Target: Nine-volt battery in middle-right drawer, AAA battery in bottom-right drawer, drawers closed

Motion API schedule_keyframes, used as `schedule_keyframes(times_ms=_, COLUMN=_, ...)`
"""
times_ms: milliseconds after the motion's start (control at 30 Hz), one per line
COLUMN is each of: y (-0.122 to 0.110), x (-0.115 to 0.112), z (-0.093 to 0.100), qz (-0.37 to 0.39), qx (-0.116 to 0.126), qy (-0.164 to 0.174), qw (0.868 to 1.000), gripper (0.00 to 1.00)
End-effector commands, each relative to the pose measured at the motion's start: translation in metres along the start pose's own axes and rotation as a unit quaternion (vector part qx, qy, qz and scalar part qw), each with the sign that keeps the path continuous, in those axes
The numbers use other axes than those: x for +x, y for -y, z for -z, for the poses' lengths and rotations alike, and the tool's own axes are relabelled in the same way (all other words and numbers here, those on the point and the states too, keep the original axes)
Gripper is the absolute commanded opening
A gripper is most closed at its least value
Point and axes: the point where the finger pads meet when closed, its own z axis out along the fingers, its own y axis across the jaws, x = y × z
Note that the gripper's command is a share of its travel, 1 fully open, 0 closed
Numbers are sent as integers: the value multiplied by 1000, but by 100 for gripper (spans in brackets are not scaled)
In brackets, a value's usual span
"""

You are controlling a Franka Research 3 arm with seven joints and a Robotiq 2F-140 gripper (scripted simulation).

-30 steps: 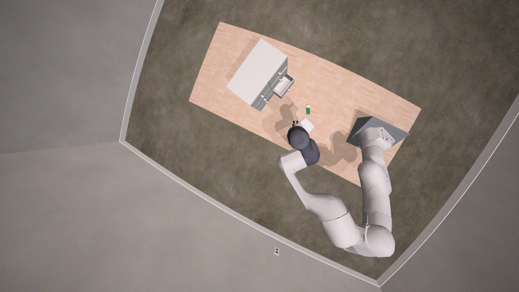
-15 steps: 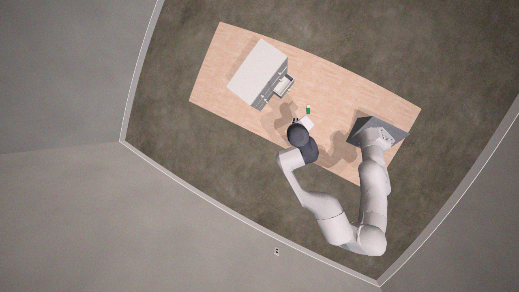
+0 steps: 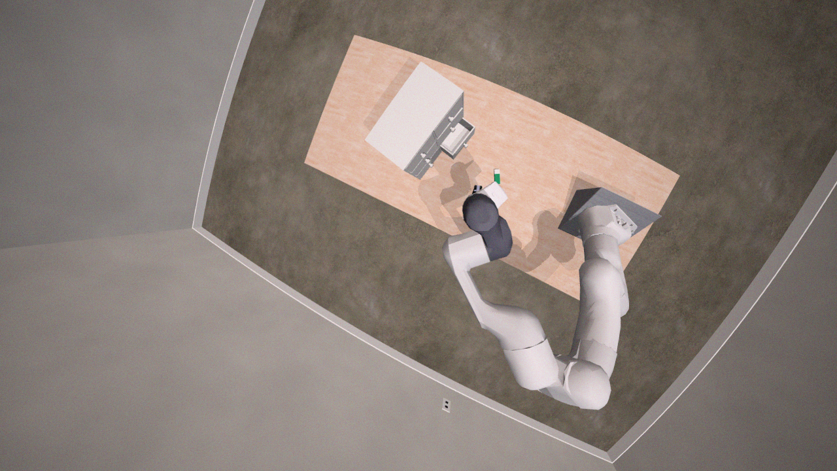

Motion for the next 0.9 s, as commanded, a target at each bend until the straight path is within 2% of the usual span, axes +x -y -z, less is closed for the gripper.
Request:
schedule_keyframes(times_ms=0, y=-3, x=-2, z=0, qz=-8, qx=-7, qy=1, qw=1000, gripper=3)
schedule_keyframes(times_ms=200, y=-3, x=-2, z=0, qz=-8, qx=-7, qy=1, qw=1000, gripper=3)
schedule_keyframes(times_ms=233, y=11, x=-2, z=-1, qz=-31, qx=-4, qy=-1, qw=1000, gripper=3)
schedule_keyframes(times_ms=567, y=11, x=-2, z=-1, qz=-31, qx=-4, qy=-1, qw=1000, gripper=3)
schedule_keyframes(times_ms=600, y=25, x=-2, z=-2, qz=-56, qx=-2, qy=-3, qw=998, gripper=3)
schedule_keyframes(times_ms=867, y=25, x=-2, z=-2, qz=-56, qx=-2, qy=-3, qw=998, gripper=3)
